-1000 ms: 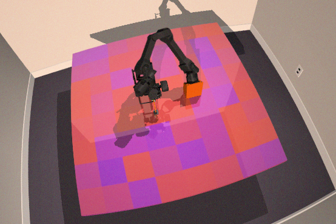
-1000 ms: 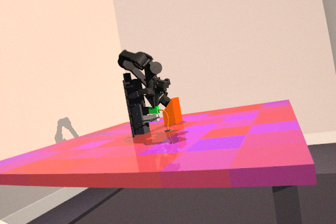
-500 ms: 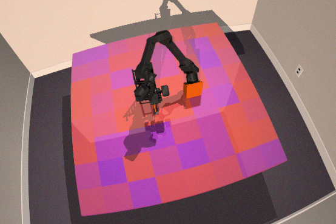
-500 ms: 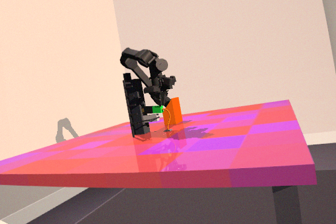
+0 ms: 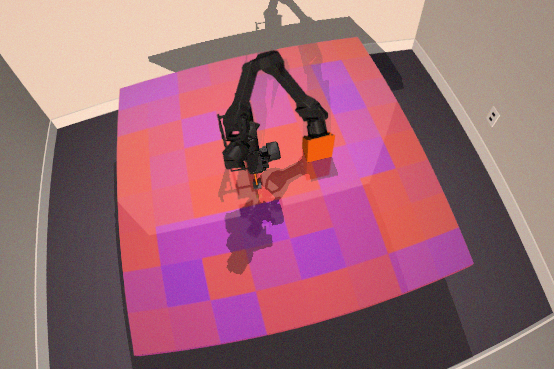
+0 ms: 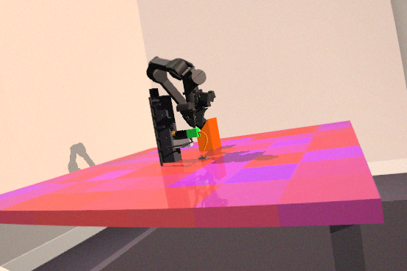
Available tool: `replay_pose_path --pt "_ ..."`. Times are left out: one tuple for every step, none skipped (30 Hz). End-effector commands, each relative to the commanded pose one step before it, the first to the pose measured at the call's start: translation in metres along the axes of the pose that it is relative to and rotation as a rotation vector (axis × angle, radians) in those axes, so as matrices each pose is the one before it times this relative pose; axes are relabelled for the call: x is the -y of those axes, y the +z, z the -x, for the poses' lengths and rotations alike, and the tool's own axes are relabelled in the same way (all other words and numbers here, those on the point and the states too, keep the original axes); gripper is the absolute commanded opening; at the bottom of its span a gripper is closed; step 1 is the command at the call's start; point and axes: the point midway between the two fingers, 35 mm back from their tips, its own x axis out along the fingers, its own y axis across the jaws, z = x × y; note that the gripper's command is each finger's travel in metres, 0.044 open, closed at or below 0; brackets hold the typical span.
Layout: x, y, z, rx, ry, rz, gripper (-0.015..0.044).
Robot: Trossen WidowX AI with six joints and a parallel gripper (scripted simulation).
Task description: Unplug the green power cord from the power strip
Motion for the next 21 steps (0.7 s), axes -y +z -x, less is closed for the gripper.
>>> replay_pose_path --pt "0.00051 0.00118 0.00055 -0.00178 -0.00224 -0.0007 0.0368" --pt "0.00038 0.00387 0.00099 0.00050 -0.00007 0.0000 0.0394" --pt "0.00049 0.00623 0.00154 0.00073 -0.00009 0.0000 0.0420" --pt "0.00038 0.00727 0.00171 0.00072 -0.00008 0.0000 0.0440" --pt "0.00019 0.00881 0.00194 0.00069 -0.00007 -0.0001 0.0440" --pt "-0.00016 0.01086 0.00220 0.00058 -0.00006 -0.0001 0.0440" --pt "-0.00064 0.01141 0.00208 0.00030 -0.00003 -0.0002 0.0440" --pt "-0.00066 0.00736 0.00122 0.00003 -0.00001 -0.0002 0.0440" --pt "-0.00027 0.00246 0.00039 -0.00002 0.00000 -0.0001 0.0440" --pt "0.00000 0.00000 0.00000 0.00000 0.00000 0.0000 0.0440" --pt "0.00000 0.00000 0.00000 0.00000 0.00000 0.0000 0.0440" --pt "0.00000 0.00000 0.00000 0.00000 0.00000 0.0000 0.0440" --pt "0.00000 0.00000 0.00000 0.00000 0.00000 0.0000 0.0440" --pt "0.00000 0.00000 0.00000 0.00000 0.00000 0.0000 0.0440" --pt "0.00000 0.00000 0.00000 0.00000 0.00000 0.0000 0.0440" --pt "0.00000 0.00000 0.00000 0.00000 0.00000 0.0000 0.0440" --pt "0.00000 0.00000 0.00000 0.00000 0.00000 0.0000 0.0440" --pt "0.00000 0.00000 0.00000 0.00000 0.00000 0.0000 0.0440" --pt "0.00000 0.00000 0.00000 0.00000 0.00000 0.0000 0.0440" --pt "0.00000 0.00000 0.00000 0.00000 0.00000 0.0000 0.0440" --pt "0.00000 0.00000 0.00000 0.00000 0.00000 0.0000 0.0440"
